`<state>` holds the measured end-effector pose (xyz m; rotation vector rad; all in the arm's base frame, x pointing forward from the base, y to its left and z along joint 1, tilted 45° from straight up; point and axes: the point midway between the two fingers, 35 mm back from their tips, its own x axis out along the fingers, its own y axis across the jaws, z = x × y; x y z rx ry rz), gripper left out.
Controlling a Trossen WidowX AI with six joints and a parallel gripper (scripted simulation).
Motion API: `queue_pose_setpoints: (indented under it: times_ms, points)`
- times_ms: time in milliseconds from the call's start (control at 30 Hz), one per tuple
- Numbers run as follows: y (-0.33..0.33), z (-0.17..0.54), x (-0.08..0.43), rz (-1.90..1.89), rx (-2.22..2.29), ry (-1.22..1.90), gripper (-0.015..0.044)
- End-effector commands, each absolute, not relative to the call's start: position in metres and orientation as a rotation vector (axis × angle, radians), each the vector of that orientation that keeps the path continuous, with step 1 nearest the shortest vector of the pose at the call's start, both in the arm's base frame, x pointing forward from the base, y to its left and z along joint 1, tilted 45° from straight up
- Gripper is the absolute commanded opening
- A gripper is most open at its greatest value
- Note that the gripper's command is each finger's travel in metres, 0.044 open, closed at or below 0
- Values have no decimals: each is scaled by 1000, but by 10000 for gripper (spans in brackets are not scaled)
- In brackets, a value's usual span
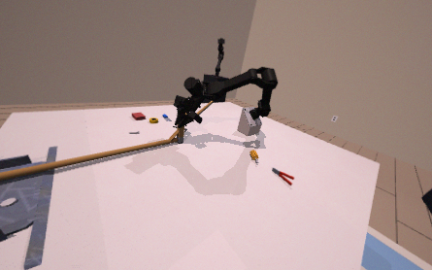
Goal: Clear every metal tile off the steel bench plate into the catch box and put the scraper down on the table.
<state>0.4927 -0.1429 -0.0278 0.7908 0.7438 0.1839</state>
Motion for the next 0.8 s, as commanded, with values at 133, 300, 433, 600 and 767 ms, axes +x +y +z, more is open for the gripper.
queue_pose_setpoints:
  times_ms: [133,300,433,600,767]
  points:
    - [-147,-24,505,177,785,733,0]
    - [-148,-23,510,178,785,732,0]
    - [-148,-23,514,178,785,732,0]
    - [-149,-23,519,178,785,732,0]
    - [-147,-26,515,182,791,741,0]
